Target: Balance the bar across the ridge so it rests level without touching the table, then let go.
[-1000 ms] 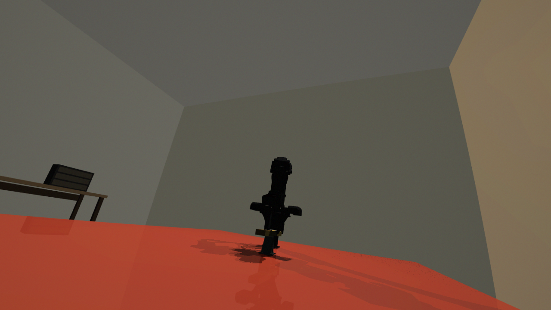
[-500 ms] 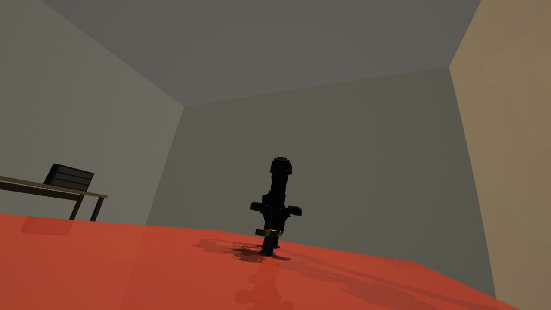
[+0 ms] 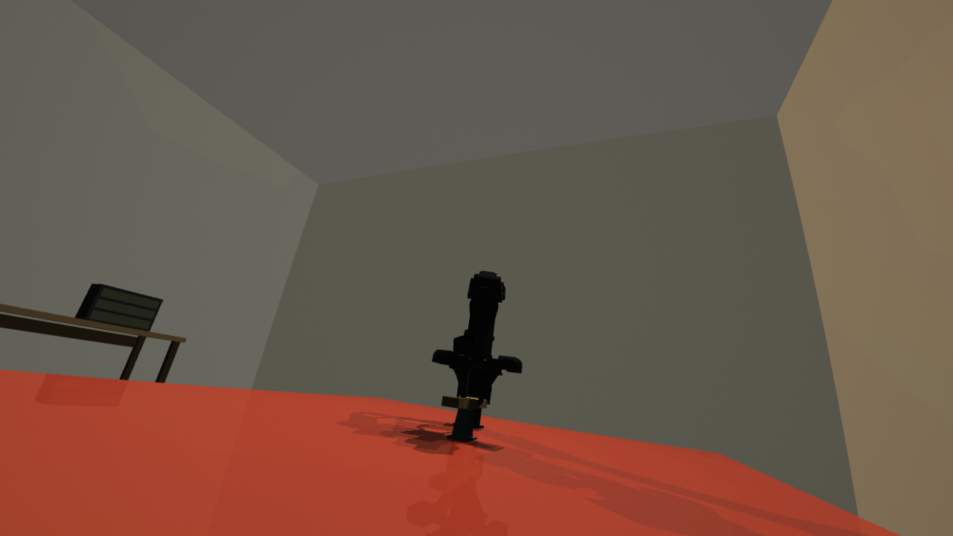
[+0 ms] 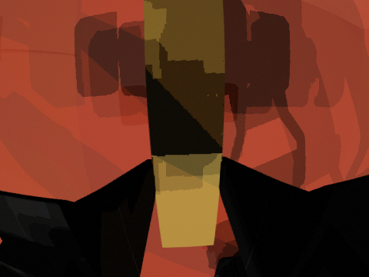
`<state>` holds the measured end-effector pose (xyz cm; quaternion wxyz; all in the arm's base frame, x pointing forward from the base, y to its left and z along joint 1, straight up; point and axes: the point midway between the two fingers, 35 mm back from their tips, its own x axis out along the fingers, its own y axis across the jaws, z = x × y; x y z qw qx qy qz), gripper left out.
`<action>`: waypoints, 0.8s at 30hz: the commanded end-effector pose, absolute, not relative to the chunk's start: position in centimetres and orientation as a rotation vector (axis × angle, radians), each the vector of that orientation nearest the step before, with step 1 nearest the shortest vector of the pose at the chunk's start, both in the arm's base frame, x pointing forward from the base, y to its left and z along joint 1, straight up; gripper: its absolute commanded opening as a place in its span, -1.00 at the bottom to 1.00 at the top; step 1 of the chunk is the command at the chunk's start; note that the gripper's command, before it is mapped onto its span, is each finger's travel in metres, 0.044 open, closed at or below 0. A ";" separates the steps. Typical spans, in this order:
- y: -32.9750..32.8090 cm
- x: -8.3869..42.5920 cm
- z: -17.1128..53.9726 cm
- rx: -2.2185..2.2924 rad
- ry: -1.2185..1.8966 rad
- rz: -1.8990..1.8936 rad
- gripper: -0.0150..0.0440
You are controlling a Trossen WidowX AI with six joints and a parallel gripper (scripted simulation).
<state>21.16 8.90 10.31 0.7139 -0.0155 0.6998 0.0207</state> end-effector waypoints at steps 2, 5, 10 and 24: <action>8.9 21.2 10.3 -0.034 1.550 0.046 -0.49; 8.9 21.2 10.3 -0.034 1.550 0.046 -0.49; 8.9 21.2 10.3 -0.034 1.550 0.046 -0.49; 8.9 21.2 10.3 -0.034 1.550 0.046 0.07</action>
